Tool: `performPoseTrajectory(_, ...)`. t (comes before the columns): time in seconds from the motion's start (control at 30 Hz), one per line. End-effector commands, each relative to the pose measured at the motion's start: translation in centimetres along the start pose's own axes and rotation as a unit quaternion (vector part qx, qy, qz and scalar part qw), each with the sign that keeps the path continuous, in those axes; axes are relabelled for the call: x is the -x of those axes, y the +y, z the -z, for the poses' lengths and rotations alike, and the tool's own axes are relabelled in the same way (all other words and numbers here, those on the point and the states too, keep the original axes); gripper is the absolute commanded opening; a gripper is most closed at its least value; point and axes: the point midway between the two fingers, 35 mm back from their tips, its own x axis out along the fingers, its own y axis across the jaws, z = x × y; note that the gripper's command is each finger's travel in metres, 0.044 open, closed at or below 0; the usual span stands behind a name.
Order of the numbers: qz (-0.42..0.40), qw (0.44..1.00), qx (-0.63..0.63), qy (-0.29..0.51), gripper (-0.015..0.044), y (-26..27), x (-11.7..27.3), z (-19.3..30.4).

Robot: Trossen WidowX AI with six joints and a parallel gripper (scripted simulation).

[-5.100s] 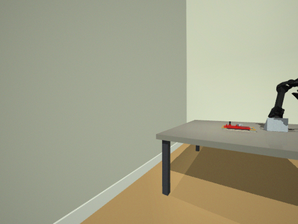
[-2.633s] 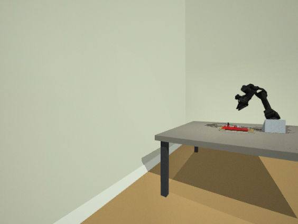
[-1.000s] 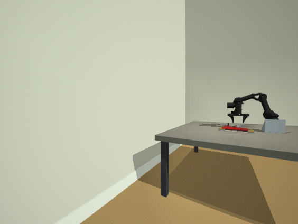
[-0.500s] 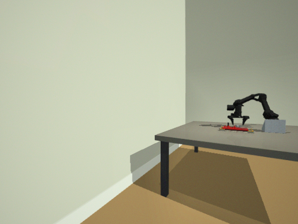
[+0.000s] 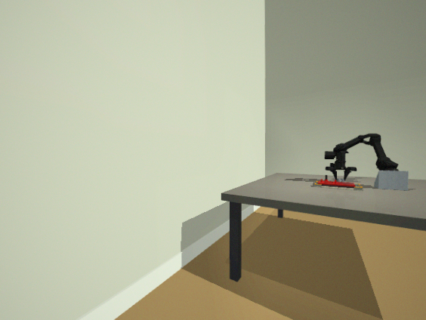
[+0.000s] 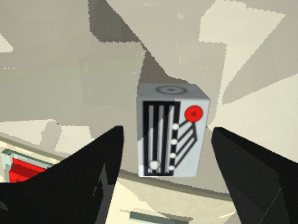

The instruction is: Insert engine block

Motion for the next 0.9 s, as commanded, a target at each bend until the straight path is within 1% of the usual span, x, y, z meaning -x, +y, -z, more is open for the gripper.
performPoseTrajectory(0.0,0.002,1.0,0.004,-0.003,0.0177,0.0,-0.1,0.0)
performPoseTrajectory(0.03,0.002,1.0,0.004,-0.003,0.0151,0.0,-0.1,0.0)
performPoseTrajectory(0.23,0.002,1.0,0.004,-0.003,0.0111,0.0,-0.1,0.0)
performPoseTrajectory(0.37,0.001,1.0,0.004,-0.001,0.0006,0.1,0.3,0.1)
performPoseTrajectory(0.87,-0.001,1.0,0.005,0.006,0.0,0.9,4.9,0.6)
